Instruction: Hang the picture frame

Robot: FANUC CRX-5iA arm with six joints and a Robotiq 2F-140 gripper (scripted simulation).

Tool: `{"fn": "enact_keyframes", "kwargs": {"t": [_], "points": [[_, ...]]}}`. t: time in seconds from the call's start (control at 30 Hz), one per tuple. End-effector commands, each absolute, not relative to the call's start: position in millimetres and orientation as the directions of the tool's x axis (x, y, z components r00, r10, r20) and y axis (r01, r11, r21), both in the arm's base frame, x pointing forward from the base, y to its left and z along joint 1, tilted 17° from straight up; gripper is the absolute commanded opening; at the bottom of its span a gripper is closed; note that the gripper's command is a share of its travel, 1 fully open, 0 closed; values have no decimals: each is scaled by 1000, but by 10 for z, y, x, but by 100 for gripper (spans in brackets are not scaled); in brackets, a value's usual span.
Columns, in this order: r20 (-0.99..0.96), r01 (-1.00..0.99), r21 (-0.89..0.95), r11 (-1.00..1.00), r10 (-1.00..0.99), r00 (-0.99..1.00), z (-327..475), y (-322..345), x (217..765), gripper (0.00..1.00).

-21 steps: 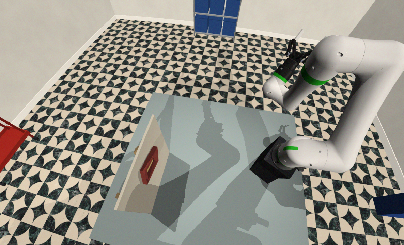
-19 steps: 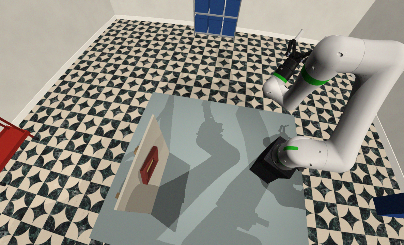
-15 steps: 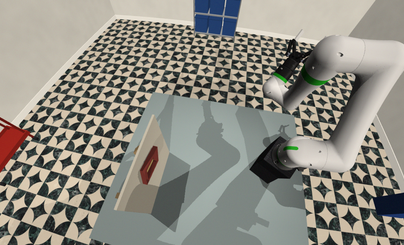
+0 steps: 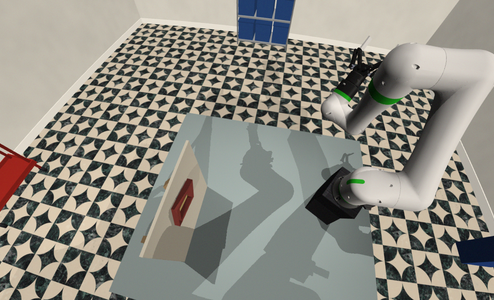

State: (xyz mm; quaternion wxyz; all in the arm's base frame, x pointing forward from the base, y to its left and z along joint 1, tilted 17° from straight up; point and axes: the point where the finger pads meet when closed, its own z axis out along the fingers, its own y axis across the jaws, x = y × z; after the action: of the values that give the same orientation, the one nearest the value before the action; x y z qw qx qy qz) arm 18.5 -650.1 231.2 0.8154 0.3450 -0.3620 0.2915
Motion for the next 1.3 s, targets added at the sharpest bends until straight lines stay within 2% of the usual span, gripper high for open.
{"fn": "enact_keyframes", "kwargs": {"t": [0.0, 0.4, 0.6, 0.9, 0.97, 1.27], "points": [[791, -726, 352, 591, 226, 568, 2313, -6501, 192, 100], [791, -741, 360, 567, 236, 565, 2304, -6493, 386, 100], [789, -764, 373, 527, 253, 560, 2289, -6469, 694, 100], [783, -811, 407, 420, 297, 546, 2249, -6338, 1480, 100], [783, -811, 407, 420, 297, 546, 2249, -6338, 1480, 100], [772, -853, 457, 252, 364, 521, 2188, -5962, 2609, 100]]}}
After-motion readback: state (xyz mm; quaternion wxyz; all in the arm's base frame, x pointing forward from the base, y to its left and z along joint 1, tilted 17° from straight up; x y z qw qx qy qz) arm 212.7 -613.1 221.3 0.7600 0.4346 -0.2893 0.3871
